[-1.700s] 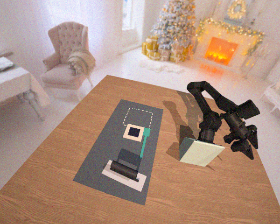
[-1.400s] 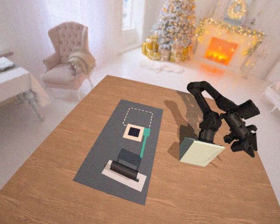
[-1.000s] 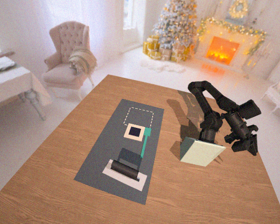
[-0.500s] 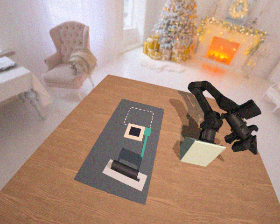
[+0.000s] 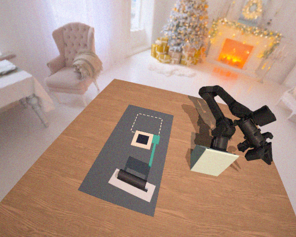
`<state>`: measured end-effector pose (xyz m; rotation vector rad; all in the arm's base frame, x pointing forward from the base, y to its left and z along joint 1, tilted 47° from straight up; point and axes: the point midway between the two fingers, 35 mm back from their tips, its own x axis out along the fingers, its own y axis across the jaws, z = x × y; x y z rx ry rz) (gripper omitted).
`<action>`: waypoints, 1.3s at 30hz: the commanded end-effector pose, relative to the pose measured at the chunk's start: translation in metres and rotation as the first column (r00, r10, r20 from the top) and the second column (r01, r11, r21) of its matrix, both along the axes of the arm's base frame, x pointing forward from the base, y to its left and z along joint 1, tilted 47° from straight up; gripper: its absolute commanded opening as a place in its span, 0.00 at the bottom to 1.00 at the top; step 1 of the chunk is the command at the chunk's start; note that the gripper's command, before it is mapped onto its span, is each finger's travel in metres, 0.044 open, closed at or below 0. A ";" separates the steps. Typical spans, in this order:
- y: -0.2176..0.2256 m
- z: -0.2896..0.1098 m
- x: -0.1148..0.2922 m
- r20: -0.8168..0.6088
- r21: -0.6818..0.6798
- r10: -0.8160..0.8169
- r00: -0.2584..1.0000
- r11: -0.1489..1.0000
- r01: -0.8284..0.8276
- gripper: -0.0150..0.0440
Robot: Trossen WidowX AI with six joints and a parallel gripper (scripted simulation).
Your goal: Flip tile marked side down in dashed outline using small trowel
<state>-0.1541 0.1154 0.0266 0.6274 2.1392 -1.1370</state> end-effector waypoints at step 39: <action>0.011 0.002 0.004 0.022 -0.063 -0.101 0.995 0.993 0.102 0.69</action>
